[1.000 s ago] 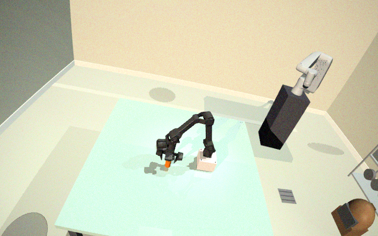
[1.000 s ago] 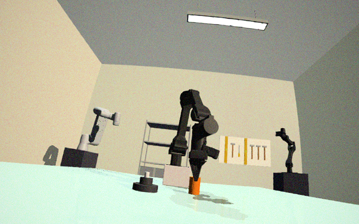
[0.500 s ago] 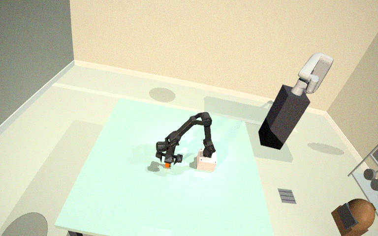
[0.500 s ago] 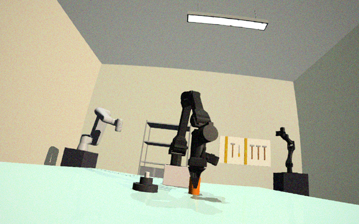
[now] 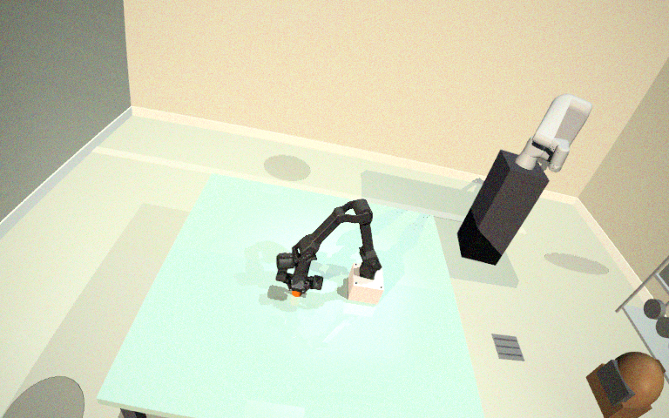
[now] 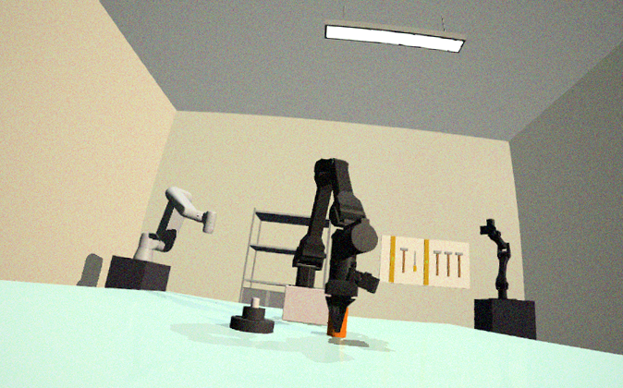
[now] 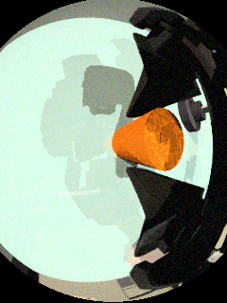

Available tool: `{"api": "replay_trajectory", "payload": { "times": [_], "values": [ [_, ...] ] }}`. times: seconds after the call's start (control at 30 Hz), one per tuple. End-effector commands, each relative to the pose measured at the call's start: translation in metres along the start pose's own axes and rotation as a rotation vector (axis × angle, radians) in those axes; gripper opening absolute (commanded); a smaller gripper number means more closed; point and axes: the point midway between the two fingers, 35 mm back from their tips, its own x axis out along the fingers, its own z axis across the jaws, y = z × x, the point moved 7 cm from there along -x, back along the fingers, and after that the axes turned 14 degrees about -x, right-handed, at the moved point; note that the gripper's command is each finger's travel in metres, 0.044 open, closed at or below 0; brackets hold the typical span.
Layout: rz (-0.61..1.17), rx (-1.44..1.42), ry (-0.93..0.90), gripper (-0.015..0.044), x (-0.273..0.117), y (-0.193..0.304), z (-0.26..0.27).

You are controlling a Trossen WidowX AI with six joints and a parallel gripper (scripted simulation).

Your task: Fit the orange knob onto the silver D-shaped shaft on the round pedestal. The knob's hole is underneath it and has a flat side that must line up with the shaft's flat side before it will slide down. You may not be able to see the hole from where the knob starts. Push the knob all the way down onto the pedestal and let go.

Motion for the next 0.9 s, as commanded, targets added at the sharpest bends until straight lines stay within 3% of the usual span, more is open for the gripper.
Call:
{"api": "replay_trajectory", "payload": {
  "times": [0.0,0.2,0.37,0.87],
  "values": [
    [0.005,0.004,-0.004,0.0177,0.002,0.001,0.001],
    [0.005,0.004,-0.004,0.0138,0.002,0.001,0.001],
    [0.005,0.004,-0.004,0.0006,-0.017,-0.001,-0.004],
    [0.004,0.004,-0.003,0.0,-0.138,-0.009,-0.001]
  ]
}}
